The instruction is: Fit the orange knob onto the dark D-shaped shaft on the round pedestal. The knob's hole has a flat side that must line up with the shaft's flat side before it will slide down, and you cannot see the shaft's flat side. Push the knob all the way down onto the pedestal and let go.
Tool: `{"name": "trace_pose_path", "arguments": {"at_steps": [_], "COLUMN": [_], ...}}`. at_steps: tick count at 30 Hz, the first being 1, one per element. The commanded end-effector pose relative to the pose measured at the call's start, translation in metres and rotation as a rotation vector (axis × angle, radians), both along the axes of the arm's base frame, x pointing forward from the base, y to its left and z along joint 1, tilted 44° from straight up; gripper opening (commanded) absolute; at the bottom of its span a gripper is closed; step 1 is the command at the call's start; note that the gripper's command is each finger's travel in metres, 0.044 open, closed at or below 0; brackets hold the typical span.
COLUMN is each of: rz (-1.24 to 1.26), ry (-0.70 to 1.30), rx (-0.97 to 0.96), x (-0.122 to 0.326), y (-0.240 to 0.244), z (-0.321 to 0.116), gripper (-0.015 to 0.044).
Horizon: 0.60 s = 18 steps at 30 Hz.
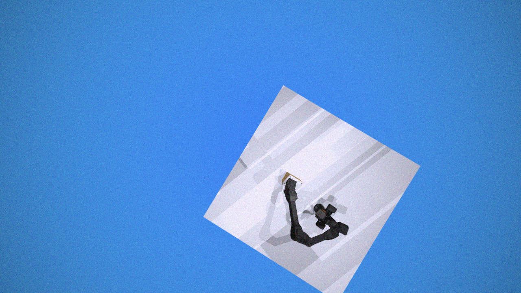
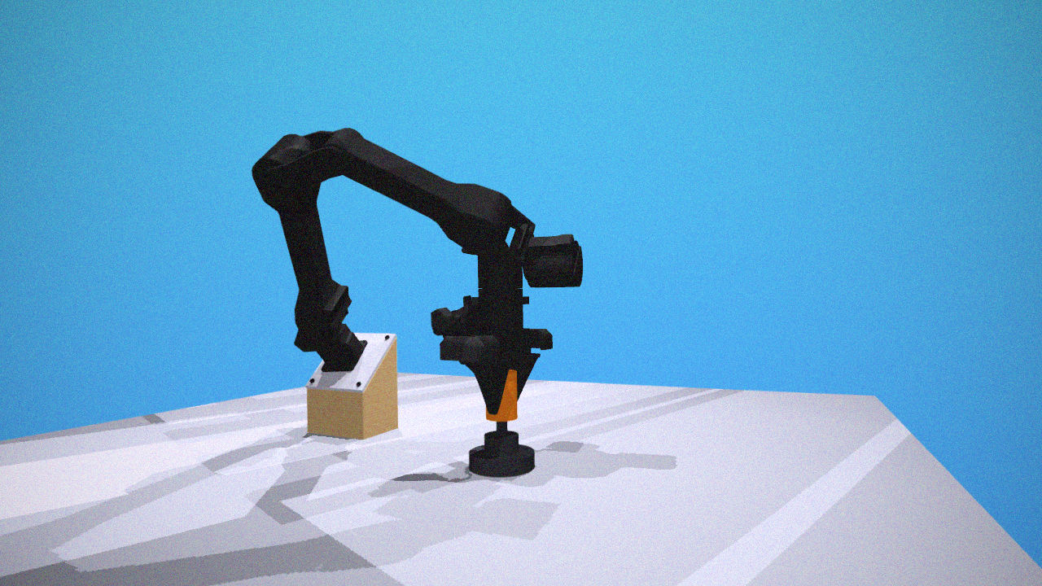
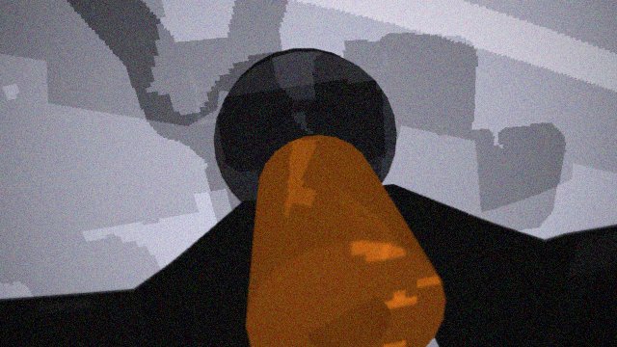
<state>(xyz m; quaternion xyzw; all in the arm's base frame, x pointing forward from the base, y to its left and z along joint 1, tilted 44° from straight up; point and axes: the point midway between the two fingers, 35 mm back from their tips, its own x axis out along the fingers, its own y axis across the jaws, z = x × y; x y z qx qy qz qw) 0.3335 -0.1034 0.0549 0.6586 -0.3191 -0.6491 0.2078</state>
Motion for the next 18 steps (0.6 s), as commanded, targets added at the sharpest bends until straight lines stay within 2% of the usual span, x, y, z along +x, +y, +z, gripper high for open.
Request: {"name": "trace_pose_path", "arguments": {"at_steps": [1, 18], "rz": [0.028, 0.028], "ry": [0.025, 0.025], "rx": [0.0, 0.0], "x": [0.0, -0.0005], "y": [-0.0006, -0.0013], "z": [-0.0008, -0.0019], "gripper": [0.0, 0.0]}}
